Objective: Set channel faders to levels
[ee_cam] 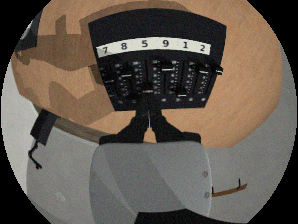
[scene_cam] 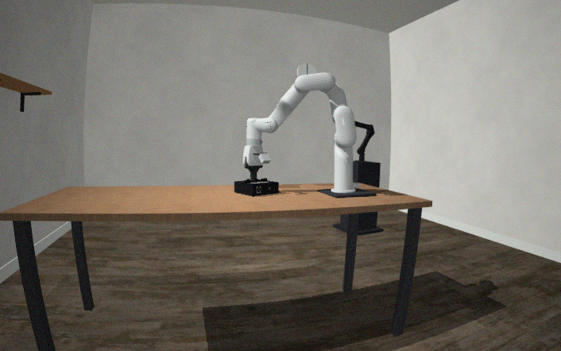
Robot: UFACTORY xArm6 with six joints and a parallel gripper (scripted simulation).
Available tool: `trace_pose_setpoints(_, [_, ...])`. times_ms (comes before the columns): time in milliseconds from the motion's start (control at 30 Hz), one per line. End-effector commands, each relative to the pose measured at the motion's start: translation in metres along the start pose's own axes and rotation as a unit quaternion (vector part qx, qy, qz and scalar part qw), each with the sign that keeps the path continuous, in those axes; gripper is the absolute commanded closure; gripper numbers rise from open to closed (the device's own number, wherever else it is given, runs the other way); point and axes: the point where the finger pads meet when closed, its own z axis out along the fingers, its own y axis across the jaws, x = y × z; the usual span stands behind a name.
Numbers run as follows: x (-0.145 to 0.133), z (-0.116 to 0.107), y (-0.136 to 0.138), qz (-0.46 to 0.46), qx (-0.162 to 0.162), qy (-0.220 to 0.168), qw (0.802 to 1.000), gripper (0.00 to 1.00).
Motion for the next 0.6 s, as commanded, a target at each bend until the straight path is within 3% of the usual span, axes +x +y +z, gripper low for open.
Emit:
trace_pose_setpoints(0, [0.0016,-0.0015,0.0010,0.000,-0.001,-0.001,1.000,1.00])
trace_pose_setpoints(567, [0.0076,-0.0015,0.0010,0.000,-0.001,-0.001,1.000,1.00])
